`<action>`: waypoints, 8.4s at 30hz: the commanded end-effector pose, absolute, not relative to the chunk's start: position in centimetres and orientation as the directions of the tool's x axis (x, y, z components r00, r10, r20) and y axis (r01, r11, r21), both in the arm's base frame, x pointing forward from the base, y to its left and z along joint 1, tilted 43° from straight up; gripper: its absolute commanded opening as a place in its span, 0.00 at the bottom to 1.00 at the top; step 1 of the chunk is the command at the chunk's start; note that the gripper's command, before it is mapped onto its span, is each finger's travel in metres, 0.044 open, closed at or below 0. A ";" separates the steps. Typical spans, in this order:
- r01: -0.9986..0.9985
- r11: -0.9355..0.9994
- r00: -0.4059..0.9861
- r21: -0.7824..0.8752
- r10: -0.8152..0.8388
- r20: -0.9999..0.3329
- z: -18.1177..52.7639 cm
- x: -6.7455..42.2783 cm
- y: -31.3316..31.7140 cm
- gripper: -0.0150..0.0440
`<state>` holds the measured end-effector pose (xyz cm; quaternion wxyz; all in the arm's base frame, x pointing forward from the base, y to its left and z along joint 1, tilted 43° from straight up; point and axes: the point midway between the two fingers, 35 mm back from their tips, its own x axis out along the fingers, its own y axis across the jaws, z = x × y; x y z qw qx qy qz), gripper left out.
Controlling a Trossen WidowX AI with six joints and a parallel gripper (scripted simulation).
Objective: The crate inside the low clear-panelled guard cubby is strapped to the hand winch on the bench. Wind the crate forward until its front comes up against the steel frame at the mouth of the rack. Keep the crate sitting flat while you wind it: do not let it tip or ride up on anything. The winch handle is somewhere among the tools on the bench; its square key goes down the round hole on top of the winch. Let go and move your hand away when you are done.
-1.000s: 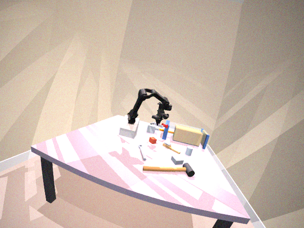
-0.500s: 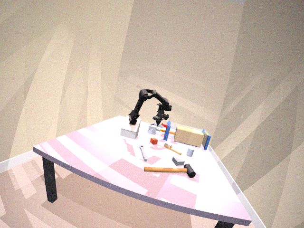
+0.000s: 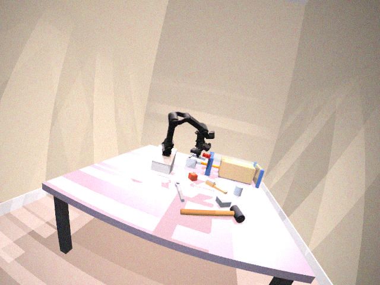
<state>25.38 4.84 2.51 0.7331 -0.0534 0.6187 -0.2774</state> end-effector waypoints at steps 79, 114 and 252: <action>0.044 0.708 0.335 0.705 0.654 -0.678 2.7 25.4 4.7 0.25; 0.050 0.739 0.319 0.672 0.626 -0.711 -7.4 26.4 12.5 0.25; 0.008 0.689 0.363 0.724 0.673 -0.644 -13.9 23.3 13.2 0.66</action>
